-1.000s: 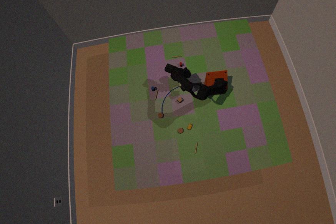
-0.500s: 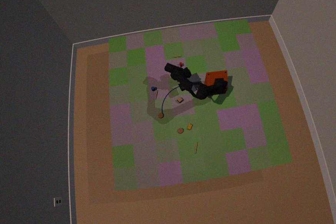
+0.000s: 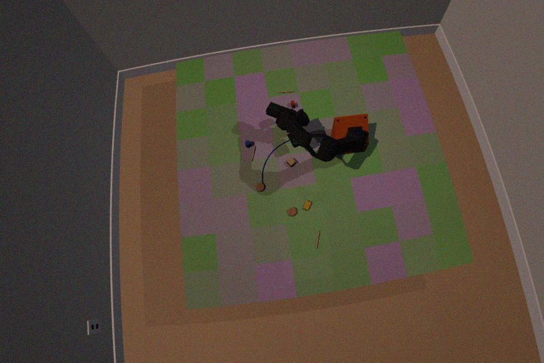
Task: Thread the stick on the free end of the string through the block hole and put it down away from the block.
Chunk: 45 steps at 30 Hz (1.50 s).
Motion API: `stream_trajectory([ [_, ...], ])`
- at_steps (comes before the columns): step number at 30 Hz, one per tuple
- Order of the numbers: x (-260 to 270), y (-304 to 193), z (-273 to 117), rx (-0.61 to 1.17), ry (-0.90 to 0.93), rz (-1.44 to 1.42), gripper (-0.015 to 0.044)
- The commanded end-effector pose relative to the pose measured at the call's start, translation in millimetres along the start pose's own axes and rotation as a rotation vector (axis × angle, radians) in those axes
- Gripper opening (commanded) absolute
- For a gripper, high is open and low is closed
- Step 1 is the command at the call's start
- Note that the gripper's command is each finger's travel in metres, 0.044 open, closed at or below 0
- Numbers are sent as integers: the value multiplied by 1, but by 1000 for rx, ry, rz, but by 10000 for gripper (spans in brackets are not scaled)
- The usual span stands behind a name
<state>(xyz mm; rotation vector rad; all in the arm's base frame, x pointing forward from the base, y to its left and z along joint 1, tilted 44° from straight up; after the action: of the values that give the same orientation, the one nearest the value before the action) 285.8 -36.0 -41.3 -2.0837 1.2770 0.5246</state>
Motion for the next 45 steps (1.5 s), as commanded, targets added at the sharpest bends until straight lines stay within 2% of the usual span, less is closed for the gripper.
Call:
stream_trajectory([
  [1, 1, 1, 6, -5, -1, 5, 121],
  [33, -1, 2, 58, -4, -4, 5, 121],
  [45, -1, 2, 59, -4, -5, 5, 121],
])
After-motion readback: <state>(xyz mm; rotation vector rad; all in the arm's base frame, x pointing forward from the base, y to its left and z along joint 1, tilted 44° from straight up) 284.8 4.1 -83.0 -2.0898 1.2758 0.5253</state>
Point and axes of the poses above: the point midway between the two fingers, 35 mm back from their tips, its own z axis out along the fingers, its own x axis across the jaws, y = z × x, the point moved 4 cm from there along -z, back along the fingers, and after that the axes turned 5 degrees about -z, right-handed, at the moved point
